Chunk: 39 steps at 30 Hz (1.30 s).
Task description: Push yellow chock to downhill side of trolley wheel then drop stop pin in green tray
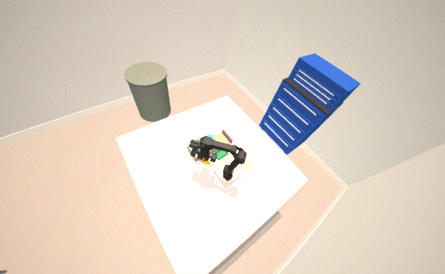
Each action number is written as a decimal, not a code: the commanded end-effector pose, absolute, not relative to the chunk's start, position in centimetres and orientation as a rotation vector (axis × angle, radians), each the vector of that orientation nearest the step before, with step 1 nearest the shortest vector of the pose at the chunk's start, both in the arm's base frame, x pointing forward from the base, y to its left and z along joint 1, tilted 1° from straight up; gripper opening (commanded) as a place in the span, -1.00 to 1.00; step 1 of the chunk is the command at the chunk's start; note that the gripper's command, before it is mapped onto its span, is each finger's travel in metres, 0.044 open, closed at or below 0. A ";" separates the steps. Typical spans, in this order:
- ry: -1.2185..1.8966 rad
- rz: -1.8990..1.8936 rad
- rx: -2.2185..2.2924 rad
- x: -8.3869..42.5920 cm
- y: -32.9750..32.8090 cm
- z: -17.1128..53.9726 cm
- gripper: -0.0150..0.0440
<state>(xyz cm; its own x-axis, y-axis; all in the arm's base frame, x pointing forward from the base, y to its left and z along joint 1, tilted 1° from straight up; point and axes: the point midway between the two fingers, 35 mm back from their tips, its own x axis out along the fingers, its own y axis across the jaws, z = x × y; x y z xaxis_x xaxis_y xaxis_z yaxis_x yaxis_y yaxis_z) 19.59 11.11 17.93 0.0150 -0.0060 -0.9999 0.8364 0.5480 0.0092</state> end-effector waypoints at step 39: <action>1.123 -1.306 1.312 20.4 7.0 17.9 -0.49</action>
<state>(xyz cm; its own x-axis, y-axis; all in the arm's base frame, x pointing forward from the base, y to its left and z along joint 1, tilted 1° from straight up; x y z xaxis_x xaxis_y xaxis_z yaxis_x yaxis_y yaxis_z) 20.44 8.19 18.14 0.0236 -0.0052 -0.9997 0.9894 -0.1432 0.0241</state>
